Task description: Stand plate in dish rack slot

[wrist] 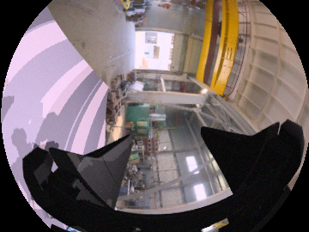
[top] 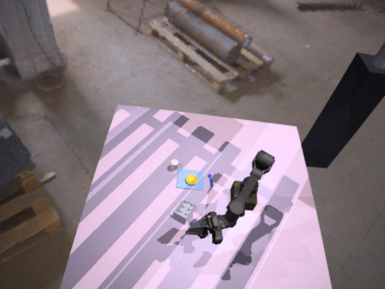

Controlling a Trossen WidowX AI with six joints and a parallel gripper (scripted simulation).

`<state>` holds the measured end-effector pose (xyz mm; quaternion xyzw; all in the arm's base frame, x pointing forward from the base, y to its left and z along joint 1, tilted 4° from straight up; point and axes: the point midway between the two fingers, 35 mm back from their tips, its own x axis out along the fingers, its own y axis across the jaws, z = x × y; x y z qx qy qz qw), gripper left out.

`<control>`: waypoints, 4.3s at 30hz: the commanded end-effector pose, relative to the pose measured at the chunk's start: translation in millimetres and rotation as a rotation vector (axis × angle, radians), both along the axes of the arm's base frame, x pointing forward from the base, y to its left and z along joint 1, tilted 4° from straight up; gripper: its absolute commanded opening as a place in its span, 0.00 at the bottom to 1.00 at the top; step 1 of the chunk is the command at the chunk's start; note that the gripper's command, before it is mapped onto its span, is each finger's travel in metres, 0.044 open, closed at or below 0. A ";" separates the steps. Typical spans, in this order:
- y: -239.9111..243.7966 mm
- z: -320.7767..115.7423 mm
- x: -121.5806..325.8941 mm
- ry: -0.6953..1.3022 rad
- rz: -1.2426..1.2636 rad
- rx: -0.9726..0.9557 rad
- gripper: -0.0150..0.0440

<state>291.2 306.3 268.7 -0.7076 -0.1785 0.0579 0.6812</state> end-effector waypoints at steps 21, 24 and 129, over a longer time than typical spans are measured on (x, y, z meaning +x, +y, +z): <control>-43.0 -27.2 63.4 0.181 -0.085 0.036 0.93; -55.2 -31.1 73.6 0.208 -0.113 0.028 0.93; -404.1 -247.1 8.7 1.598 -1.335 1.250 0.93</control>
